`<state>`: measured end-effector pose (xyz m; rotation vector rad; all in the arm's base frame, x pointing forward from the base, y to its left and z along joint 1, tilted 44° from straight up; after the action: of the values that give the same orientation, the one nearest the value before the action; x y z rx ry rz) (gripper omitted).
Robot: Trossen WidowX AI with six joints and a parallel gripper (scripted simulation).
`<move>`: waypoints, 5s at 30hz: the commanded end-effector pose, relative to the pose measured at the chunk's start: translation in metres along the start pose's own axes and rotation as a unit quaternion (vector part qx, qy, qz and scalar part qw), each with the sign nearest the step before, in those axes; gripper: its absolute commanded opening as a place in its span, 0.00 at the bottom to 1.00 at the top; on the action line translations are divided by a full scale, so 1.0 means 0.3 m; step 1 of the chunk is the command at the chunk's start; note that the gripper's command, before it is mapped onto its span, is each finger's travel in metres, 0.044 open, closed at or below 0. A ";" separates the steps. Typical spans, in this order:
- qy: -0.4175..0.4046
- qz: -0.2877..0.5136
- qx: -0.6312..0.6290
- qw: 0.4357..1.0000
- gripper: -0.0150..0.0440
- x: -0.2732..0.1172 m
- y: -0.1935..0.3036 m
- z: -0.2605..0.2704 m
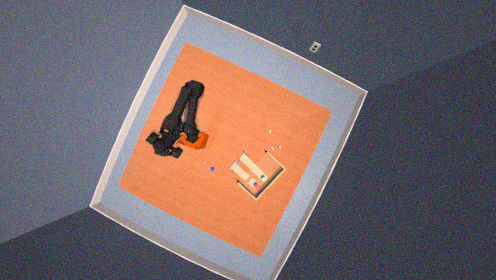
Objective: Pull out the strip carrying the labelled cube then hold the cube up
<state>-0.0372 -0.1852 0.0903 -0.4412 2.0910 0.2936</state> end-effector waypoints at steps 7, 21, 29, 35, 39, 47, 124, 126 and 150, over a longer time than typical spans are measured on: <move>-0.226 -0.227 -0.067 0.945 0.93 -0.104 -0.293 0.379; -0.577 -0.338 -0.262 0.696 0.93 -0.453 -0.238 0.926; -0.649 -0.320 -0.325 0.609 0.93 -0.534 -0.136 1.023; -0.649 -0.320 -0.325 0.609 0.93 -0.534 -0.136 1.023; -0.649 -0.320 -0.325 0.609 0.93 -0.534 -0.136 1.023; -0.649 -0.317 -0.327 0.610 0.89 -0.535 -0.137 1.027; -0.484 0.093 -0.511 0.705 0.25 -0.483 0.114 1.585; -0.484 0.093 -0.511 0.704 0.25 -0.478 0.122 1.591; -0.484 0.093 -0.511 0.704 0.25 -0.470 0.135 1.601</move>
<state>0.3828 0.0587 -0.0386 -0.5351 0.7442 1.4857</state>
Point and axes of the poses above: the point midway between the two fingers, 35 mm back from their tips, its own x axis out along the fingers, its own z axis across the jaws, y = z × x, the point moved 4 cm from there along -x, back along the fingers, and after that the axes turned 12 degrees about -x, right-handed, at the moved point
